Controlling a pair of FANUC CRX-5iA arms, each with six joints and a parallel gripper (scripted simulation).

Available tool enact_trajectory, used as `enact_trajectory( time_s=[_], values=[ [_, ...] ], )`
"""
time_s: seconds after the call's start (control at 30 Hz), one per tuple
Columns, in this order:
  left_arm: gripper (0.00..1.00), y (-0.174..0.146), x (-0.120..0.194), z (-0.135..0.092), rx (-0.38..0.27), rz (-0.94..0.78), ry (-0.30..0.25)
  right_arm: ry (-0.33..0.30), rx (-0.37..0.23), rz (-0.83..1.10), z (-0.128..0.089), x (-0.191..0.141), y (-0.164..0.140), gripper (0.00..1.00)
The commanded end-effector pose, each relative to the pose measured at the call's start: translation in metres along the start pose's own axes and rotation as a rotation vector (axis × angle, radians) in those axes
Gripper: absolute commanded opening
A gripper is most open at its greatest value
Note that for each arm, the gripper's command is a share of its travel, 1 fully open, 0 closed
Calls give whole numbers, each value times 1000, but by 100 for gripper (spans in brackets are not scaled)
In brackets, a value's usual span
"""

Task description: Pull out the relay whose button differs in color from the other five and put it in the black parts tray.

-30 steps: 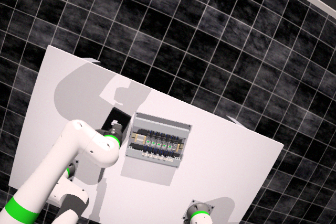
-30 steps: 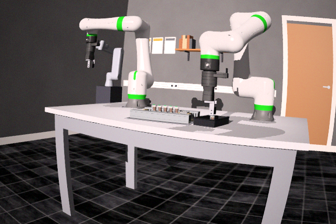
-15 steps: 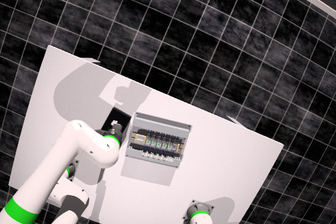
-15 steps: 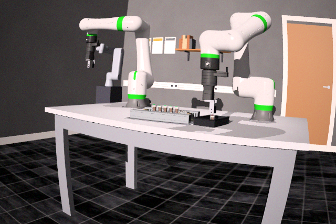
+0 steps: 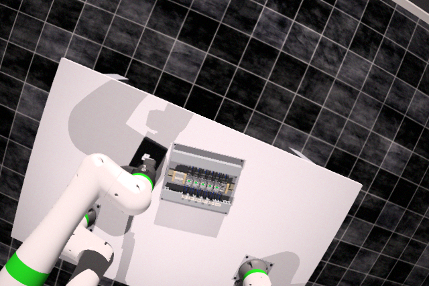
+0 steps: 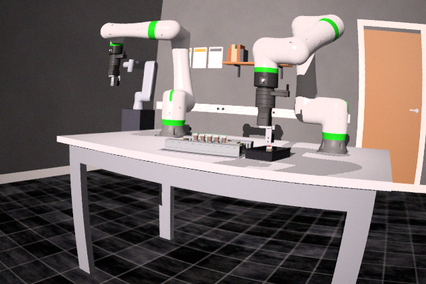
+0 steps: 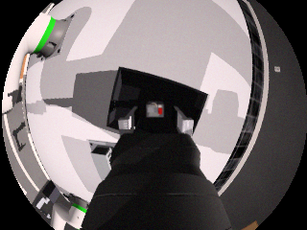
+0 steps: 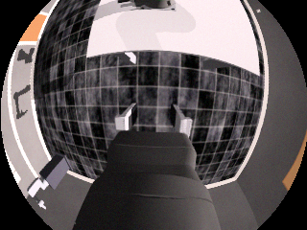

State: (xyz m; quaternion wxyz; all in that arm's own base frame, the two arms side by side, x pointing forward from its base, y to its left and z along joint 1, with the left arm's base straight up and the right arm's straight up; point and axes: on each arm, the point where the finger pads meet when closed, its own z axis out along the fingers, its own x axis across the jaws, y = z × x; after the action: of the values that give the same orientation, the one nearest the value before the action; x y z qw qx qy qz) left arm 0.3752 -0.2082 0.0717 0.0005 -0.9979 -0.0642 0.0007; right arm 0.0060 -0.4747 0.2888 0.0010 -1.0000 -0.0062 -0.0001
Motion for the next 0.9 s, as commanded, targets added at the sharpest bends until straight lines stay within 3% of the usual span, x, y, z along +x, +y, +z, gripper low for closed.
enact_trajectory(
  time_s=[0.0,0.87],
  values=[
    [98,0,0,-1,-1,0,1,0,-2,0,-1,0,0,100],
    [98,0,0,-6,-1,0,1,0,-2,0,-1,0,0,100]
  ],
)
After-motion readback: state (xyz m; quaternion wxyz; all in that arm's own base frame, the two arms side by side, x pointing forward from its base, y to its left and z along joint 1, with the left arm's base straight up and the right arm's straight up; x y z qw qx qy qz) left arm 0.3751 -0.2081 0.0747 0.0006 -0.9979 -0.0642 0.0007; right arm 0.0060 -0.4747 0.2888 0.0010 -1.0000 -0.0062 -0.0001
